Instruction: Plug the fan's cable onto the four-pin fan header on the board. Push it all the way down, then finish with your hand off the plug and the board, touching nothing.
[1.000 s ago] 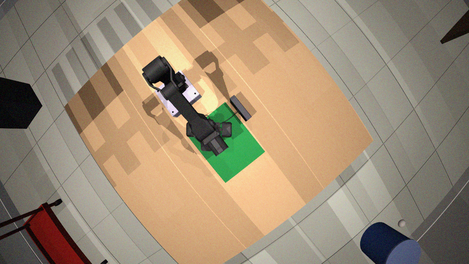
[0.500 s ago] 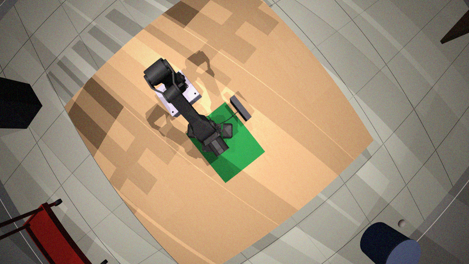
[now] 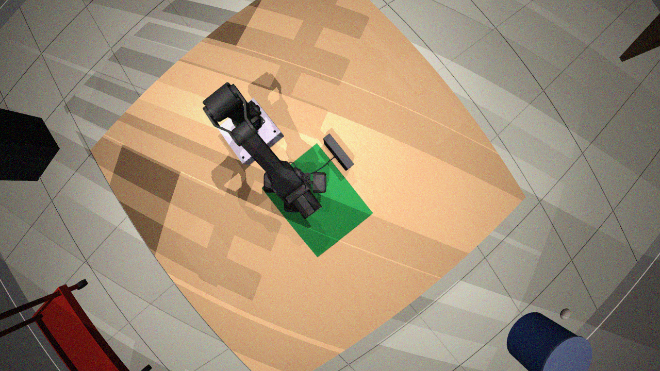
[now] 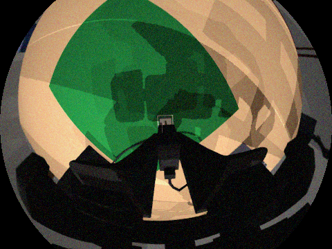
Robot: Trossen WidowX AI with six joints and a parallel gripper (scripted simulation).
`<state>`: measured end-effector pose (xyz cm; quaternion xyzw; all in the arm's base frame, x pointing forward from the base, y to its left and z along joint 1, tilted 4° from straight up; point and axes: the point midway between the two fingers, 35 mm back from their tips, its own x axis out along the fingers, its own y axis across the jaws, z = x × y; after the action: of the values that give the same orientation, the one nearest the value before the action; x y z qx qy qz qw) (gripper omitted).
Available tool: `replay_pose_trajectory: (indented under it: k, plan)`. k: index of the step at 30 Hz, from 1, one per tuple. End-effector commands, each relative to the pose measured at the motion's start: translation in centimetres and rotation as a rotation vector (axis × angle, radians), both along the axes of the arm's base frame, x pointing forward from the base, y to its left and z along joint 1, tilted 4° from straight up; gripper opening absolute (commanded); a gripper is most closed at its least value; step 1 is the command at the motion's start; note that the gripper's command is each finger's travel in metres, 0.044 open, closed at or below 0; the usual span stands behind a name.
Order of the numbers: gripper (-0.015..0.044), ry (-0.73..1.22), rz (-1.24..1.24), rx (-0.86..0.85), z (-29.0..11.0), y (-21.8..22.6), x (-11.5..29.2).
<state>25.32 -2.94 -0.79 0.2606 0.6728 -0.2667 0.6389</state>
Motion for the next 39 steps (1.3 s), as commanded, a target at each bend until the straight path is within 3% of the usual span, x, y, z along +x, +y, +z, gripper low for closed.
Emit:
replay_pose_trajectory:
  k: [1,39]
  plan:
    - [0.0,-0.002,0.003,0.002,-0.02,0.04,-0.08]
    - [0.0,-0.002,0.002,0.002,-0.02,0.02,0.04]
